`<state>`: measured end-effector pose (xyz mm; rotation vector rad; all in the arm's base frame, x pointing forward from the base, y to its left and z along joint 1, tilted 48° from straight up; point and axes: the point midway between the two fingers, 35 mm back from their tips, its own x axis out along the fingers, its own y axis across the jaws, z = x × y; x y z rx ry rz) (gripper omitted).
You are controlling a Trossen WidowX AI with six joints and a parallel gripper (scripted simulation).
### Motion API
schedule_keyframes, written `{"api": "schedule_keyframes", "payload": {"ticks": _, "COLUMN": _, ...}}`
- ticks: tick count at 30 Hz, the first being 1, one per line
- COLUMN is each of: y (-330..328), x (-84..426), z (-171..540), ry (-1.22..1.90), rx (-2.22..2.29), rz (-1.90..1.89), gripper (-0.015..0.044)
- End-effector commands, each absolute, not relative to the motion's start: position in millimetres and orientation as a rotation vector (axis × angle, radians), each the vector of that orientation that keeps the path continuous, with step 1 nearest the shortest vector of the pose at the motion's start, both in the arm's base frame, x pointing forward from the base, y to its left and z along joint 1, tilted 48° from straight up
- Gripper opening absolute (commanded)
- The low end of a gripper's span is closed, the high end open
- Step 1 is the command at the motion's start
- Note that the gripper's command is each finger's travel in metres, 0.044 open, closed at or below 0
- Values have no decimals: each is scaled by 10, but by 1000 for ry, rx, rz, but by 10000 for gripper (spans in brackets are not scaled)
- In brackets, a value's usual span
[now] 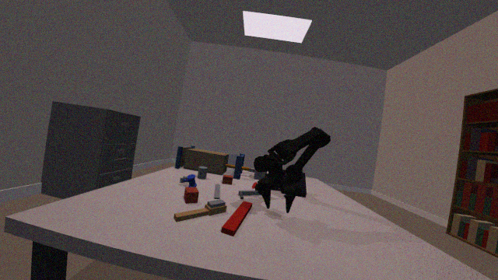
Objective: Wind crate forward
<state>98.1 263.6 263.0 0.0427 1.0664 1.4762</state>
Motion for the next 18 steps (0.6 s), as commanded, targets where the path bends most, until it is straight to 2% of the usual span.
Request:
{"api": "schedule_keyframes", "payload": {"ticks": 1, "y": 2388, "x": 1471, "z": 2294, "ry": 1162, "rx": 105, "rz": 1301, "gripper": 440}}
{"api": "schedule_keyframes", "payload": {"ticks": 10, "y": 1549, "x": 2200, "z": 1712, "ry": 1324, "rx": 317, "rz": 975, "gripper": 440}}
{"api": "schedule_keyframes", "payload": {"ticks": 13, "y": 1302, "x": 2300, "z": 1588, "ry": 1355, "rx": 389, "rz": 904, "gripper": 440}}
{"api": "schedule_keyframes", "payload": {"ticks": 18, "y": 1284, "x": 2306, "z": 1580, "ry": 1357, "rx": 394, "rz": 899, "gripper": 440}}
